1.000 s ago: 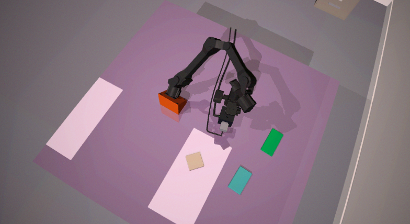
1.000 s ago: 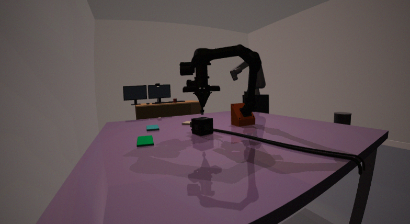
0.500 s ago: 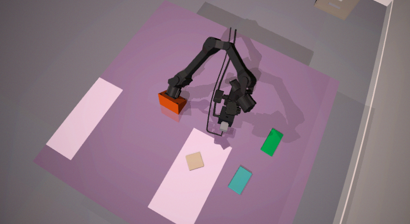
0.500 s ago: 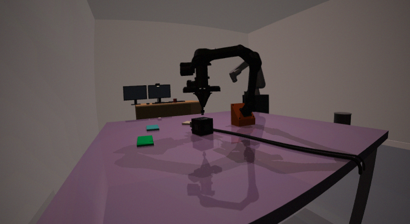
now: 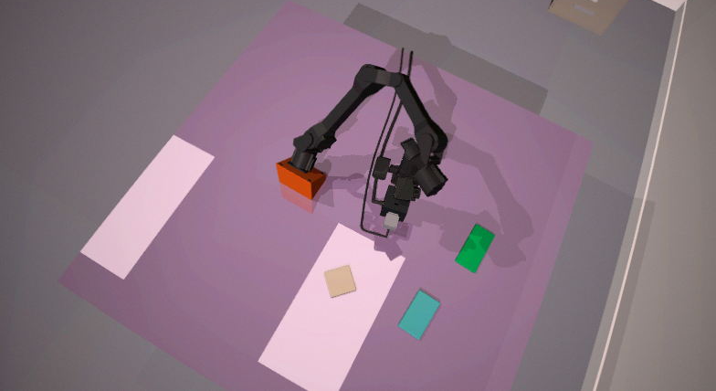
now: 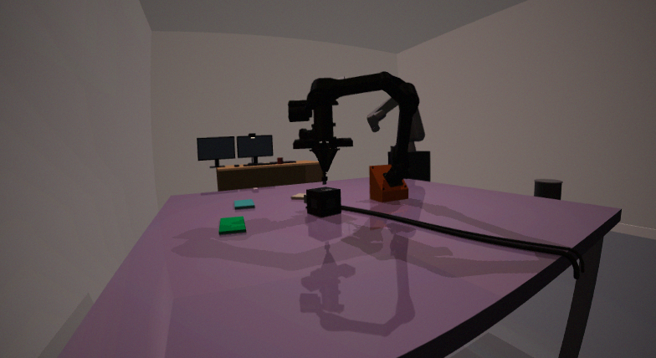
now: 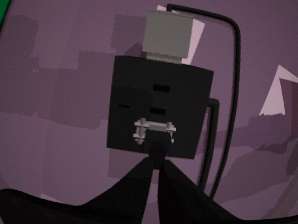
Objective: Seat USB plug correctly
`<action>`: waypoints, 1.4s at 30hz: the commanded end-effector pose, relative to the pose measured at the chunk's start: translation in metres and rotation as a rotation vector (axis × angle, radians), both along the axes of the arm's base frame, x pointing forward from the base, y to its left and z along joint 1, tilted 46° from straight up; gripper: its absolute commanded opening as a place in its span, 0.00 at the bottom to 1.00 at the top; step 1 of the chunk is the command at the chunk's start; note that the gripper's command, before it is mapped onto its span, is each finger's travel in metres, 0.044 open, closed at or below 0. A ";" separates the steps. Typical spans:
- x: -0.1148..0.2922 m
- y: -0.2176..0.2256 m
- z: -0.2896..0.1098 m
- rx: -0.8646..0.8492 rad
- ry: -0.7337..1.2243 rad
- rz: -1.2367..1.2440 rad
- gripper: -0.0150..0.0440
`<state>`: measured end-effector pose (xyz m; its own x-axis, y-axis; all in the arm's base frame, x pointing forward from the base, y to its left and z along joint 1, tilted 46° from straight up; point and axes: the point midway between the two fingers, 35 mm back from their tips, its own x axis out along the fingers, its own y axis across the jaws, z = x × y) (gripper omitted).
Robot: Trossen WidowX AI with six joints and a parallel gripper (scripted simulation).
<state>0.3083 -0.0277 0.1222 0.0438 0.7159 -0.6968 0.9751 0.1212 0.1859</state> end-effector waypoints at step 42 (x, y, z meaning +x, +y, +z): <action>-0.001 0.008 0.000 0.010 -0.001 -0.002 0.25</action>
